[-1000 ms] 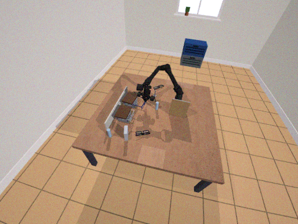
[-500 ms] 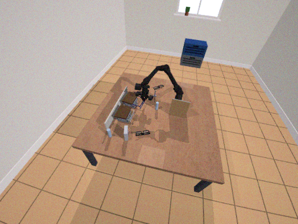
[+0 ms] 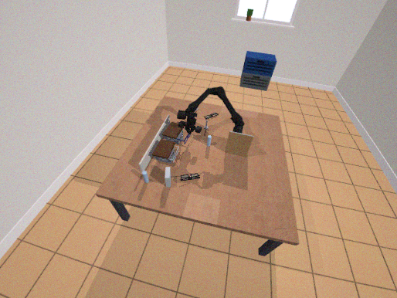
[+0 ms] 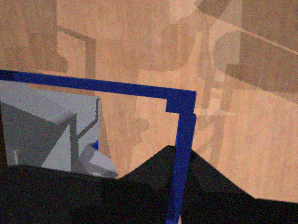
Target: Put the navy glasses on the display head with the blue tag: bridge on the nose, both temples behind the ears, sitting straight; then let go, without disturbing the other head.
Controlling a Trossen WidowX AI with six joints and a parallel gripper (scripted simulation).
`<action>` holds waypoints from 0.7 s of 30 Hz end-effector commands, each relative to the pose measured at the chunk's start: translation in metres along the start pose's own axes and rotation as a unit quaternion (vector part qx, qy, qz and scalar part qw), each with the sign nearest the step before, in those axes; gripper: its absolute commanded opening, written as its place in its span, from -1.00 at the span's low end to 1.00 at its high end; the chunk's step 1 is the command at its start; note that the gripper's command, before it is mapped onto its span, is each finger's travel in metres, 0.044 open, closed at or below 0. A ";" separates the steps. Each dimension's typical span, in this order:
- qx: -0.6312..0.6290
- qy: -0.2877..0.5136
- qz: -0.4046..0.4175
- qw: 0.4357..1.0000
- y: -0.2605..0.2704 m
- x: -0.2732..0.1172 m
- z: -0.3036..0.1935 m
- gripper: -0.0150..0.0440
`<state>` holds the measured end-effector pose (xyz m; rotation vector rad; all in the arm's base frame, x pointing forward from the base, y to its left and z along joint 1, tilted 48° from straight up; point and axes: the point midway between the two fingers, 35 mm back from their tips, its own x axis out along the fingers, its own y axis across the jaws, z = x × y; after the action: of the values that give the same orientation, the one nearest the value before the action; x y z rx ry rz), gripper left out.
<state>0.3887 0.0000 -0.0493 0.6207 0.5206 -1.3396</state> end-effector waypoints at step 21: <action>-0.002 -0.002 0.001 1.000 0.032 0.003 0.001 -0.49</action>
<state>0.4159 0.0012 -0.0479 0.6218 0.5195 -1.3389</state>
